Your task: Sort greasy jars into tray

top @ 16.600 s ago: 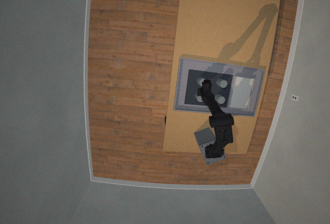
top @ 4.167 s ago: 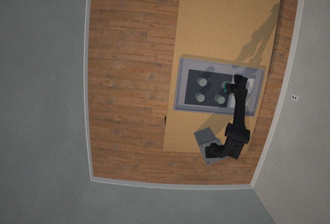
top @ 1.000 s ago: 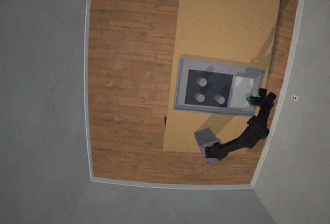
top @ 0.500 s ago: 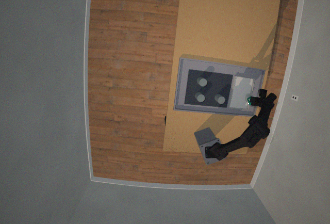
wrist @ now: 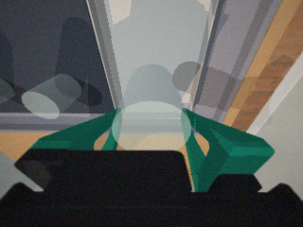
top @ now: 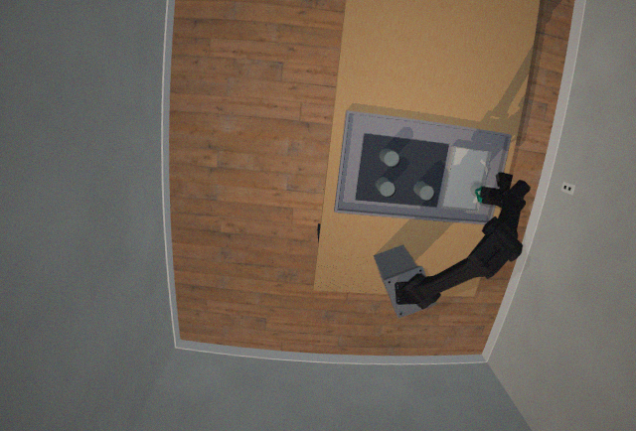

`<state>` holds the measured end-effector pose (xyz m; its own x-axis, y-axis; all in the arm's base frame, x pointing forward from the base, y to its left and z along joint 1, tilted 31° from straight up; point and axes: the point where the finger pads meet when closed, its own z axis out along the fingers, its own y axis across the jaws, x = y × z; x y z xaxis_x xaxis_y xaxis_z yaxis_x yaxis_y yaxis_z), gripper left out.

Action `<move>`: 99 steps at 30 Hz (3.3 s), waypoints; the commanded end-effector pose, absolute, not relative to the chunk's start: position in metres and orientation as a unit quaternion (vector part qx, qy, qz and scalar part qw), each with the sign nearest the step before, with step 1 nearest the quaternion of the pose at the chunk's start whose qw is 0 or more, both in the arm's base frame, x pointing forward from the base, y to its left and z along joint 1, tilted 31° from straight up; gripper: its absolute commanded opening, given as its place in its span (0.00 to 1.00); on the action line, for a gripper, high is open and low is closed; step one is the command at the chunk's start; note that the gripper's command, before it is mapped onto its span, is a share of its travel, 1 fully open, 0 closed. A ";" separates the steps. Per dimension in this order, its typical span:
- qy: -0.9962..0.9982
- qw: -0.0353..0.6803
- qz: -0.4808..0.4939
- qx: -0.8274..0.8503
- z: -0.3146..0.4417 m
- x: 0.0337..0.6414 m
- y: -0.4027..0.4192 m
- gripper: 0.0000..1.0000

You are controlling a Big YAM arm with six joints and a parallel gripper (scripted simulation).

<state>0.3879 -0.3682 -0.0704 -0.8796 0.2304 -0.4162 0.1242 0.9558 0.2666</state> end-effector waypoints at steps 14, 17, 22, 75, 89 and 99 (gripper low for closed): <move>0.960 0.246 0.097 0.089 -0.088 0.425 -0.383 0.00; 0.960 0.246 0.097 0.089 -0.095 0.429 -0.382 0.00; 0.960 0.246 0.097 0.089 -0.106 0.435 -0.380 0.00; 0.960 0.246 0.097 0.089 -0.145 0.468 -0.366 0.00; 0.960 0.246 0.097 0.089 -0.149 0.473 -0.363 0.00; 0.960 0.246 0.097 0.089 -0.149 0.473 -0.363 1.00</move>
